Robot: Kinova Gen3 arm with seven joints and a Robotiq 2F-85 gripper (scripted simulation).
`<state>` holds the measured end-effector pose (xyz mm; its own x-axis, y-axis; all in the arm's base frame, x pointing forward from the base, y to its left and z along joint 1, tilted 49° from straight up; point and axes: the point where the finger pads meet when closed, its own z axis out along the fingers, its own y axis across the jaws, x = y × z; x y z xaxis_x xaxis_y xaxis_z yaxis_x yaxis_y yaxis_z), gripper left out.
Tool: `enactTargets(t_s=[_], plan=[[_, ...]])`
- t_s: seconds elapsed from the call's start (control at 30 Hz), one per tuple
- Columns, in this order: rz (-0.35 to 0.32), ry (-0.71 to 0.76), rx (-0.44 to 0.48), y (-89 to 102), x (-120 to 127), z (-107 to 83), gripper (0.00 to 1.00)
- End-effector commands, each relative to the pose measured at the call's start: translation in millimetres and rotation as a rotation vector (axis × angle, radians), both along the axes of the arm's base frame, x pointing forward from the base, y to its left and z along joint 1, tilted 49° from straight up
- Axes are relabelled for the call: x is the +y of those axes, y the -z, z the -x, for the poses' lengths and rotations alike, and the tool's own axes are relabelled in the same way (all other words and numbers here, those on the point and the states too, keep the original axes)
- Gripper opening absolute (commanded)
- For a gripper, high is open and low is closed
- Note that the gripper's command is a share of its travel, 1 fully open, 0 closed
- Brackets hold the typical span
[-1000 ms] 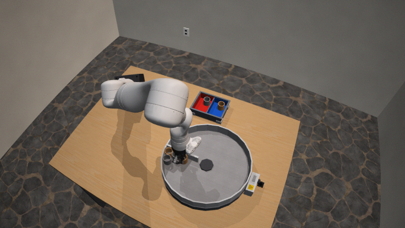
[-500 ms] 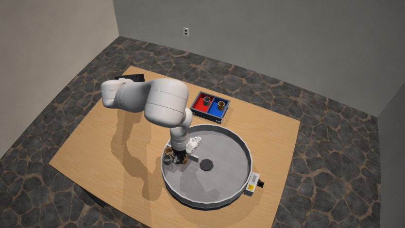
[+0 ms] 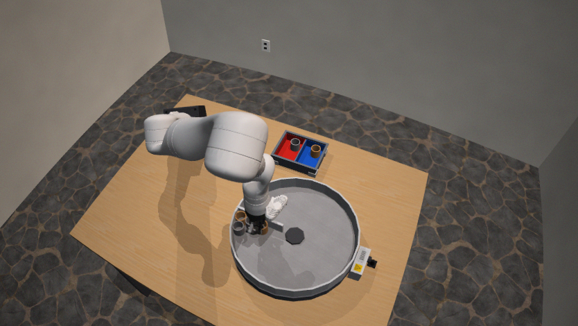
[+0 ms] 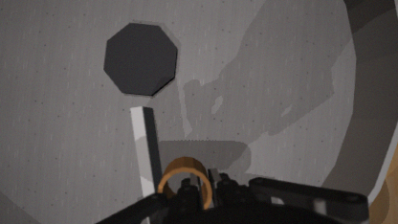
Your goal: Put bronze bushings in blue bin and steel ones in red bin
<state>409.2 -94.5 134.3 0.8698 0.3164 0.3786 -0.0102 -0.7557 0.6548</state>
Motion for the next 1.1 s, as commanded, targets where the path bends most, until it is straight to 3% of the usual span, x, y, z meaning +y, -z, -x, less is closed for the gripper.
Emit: enactTargets(t_s=[0.0, 1.07], plan=[[-0.002, 0.000, 0.003, -0.9, 1.2, 2.2, 0.00], [-0.004, -0.003, 0.004, -6.5, 6.2, 6.1, 0.00]])
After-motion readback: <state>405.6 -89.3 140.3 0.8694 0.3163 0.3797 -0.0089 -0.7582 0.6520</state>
